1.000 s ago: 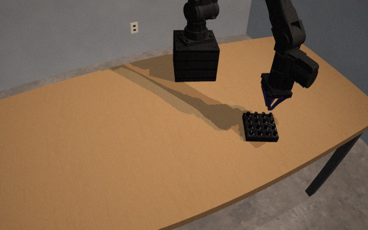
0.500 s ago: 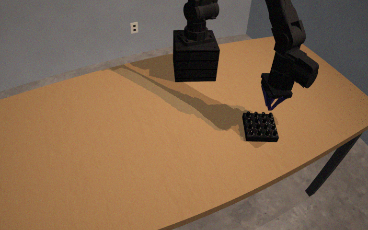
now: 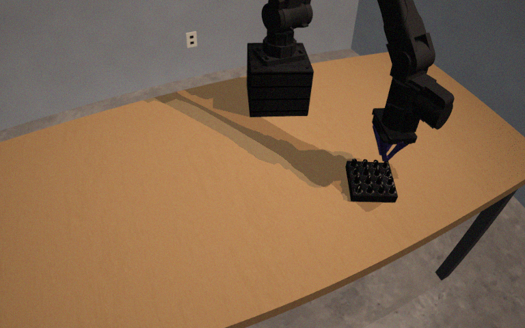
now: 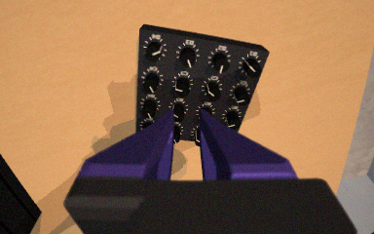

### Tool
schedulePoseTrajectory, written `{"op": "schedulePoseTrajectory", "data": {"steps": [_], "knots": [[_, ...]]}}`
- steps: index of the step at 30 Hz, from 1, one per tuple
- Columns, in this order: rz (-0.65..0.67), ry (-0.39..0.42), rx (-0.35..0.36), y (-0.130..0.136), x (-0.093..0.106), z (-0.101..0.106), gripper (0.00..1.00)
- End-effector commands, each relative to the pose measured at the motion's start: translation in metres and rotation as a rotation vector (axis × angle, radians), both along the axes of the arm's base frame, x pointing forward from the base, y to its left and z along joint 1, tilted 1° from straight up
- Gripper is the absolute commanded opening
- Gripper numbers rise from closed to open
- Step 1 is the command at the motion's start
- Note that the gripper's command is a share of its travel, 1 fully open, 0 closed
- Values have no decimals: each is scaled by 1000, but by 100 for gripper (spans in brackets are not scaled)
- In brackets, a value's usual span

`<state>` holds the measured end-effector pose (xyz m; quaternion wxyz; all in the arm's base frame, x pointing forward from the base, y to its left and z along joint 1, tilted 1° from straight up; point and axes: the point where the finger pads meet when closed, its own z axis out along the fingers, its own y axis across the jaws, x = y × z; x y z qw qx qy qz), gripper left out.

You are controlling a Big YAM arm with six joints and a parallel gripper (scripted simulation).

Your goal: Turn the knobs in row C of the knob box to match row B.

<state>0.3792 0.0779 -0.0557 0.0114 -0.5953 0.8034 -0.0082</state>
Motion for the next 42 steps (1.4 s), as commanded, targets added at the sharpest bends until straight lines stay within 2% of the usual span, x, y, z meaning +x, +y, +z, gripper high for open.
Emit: {"op": "schedulePoseTrajectory", "data": {"steps": [1,3,9,10,18,24,42], "knots": [[11,5,3,0,0,-11,18],[10,-3,5,1,5,-12,18],[9,3,4,-1,1,-18,18],[7,-12,7,0,10,-16,18],[4,4,4,-3,1,-29,18],[5,1,4,-2,3,-33,18],[5,2,4,-2,3,-36,18]]}}
